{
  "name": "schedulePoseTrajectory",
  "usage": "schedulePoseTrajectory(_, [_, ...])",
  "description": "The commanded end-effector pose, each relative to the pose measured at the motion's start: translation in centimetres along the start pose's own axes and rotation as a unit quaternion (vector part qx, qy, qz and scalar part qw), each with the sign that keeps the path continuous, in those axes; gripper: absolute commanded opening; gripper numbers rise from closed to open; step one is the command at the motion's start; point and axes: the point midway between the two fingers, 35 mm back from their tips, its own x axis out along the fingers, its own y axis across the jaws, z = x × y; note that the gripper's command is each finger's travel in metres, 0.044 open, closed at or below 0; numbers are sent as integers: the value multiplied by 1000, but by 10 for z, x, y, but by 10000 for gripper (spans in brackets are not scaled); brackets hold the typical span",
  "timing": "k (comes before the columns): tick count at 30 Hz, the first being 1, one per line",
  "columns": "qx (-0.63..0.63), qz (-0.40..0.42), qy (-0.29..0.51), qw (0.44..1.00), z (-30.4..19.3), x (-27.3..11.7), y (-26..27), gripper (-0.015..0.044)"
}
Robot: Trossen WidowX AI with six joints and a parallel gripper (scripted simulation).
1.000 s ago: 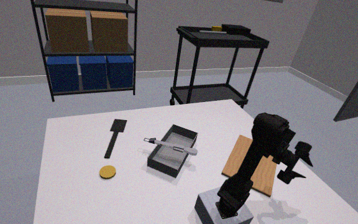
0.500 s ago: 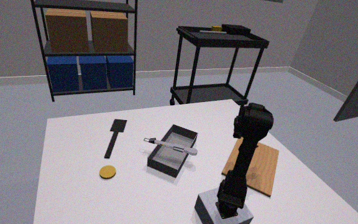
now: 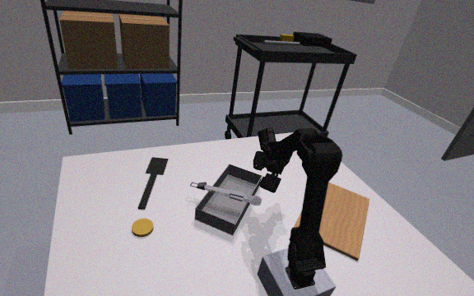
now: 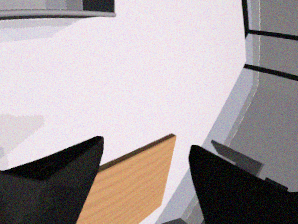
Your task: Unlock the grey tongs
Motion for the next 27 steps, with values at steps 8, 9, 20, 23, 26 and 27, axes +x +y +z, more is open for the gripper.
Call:
schedulePoseTrajectory(8, [-47, 91, -115, 988, 117, -85, 93, 260])
schedulePoseTrajectory(9, [-43, 92, -122, 987, 124, -90, 98, 260])
schedulePoseTrajectory(20, [-100, 129, -127, 978, 145, -129, 151, 260])
schedulePoseTrajectory(23, [-100, 129, -126, 978, 145, -127, 149, 260])
schedulePoseTrajectory(26, [-100, 129, -126, 978, 144, -126, 148, 260])
schedulePoseTrajectory(27, [-100, 129, -126, 978, 144, -126, 148, 260])
